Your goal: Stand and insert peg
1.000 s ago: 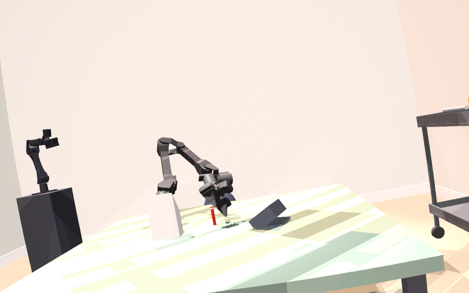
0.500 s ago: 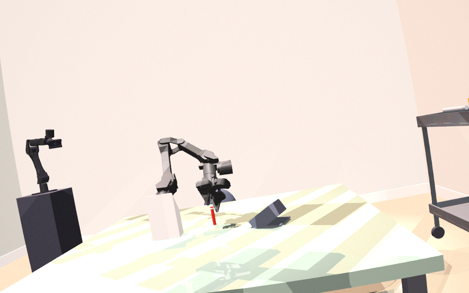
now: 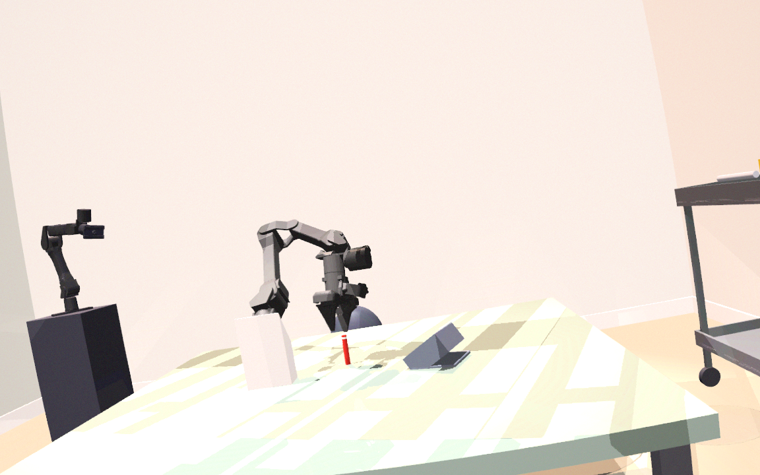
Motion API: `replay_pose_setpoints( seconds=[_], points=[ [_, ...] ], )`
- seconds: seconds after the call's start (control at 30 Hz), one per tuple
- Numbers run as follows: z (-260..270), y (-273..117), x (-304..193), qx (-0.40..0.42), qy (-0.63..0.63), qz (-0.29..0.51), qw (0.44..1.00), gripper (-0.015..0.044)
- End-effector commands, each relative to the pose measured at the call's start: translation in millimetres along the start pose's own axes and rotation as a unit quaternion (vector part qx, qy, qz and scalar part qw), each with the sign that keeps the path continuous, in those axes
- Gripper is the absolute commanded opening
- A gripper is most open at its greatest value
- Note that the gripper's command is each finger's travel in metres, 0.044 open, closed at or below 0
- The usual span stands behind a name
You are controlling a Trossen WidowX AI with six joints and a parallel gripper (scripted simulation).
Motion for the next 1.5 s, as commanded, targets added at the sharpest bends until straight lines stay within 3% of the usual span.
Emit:
replay_pose_setpoints(
  seconds=[0.0,0.2,0.53,1.47],
  points=[
    [2,-12,-2,0.053,-0.01,-0.008,0.999,0.044],
    [4,-27,-3,0.119,-0.021,-0.03,0.992,0.044],
    [4,-26,-3,0.119,-0.021,-0.03,0.992,0.044],
    [15,20,1,0.116,0.0,-0.028,0.993,0.044]
  ],
)
Point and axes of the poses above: the point midway between the two fingers, 35 mm back from their tips, its own y axis out along the fingers, its own z axis across the jaws, x = y × z, the point moved 5 cm from there along -y, back along the fingers, and after that the axes turned 12 degrees about -y, right-handed, at the moved point
